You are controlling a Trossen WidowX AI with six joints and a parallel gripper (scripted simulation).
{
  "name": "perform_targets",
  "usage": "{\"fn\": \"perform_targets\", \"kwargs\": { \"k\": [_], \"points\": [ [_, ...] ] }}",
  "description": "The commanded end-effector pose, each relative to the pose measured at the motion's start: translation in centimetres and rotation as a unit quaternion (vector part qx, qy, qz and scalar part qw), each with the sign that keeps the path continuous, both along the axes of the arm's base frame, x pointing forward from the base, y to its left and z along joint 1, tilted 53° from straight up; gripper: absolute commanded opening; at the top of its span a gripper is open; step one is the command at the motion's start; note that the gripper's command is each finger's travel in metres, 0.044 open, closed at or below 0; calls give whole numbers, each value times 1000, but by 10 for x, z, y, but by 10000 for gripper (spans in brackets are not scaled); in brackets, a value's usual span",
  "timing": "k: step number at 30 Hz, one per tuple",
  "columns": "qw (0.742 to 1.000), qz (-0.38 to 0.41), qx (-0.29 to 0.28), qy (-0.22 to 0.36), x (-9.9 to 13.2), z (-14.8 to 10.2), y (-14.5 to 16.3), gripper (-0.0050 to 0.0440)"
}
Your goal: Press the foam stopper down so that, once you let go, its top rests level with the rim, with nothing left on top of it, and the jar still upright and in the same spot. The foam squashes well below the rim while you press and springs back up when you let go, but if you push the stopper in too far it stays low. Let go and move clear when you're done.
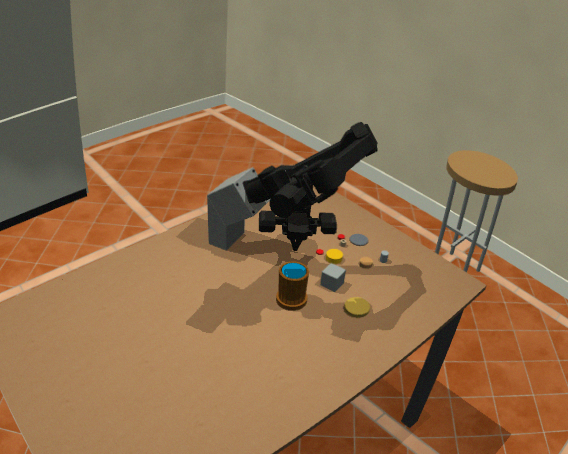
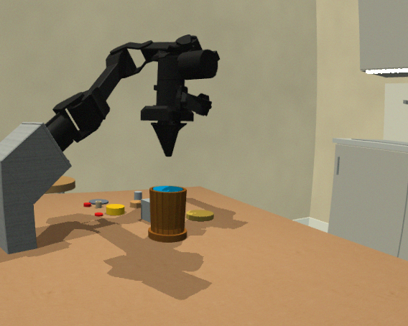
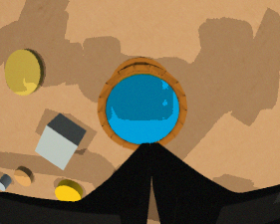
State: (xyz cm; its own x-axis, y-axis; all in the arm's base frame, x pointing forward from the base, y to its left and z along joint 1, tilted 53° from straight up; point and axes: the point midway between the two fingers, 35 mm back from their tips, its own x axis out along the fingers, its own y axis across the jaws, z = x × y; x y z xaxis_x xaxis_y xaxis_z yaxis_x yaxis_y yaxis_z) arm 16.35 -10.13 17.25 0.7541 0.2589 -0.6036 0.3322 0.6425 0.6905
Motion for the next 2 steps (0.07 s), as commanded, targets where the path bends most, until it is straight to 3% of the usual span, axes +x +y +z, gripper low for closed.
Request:
{"fn": "perform_targets", "kwargs": {
  "k": [1,2],
  "points": [
    [1000,-1,-4,-2,0,2,-1,0],
    [1000,-1,-4,-2,0,2,-1,0]
  ]
}}
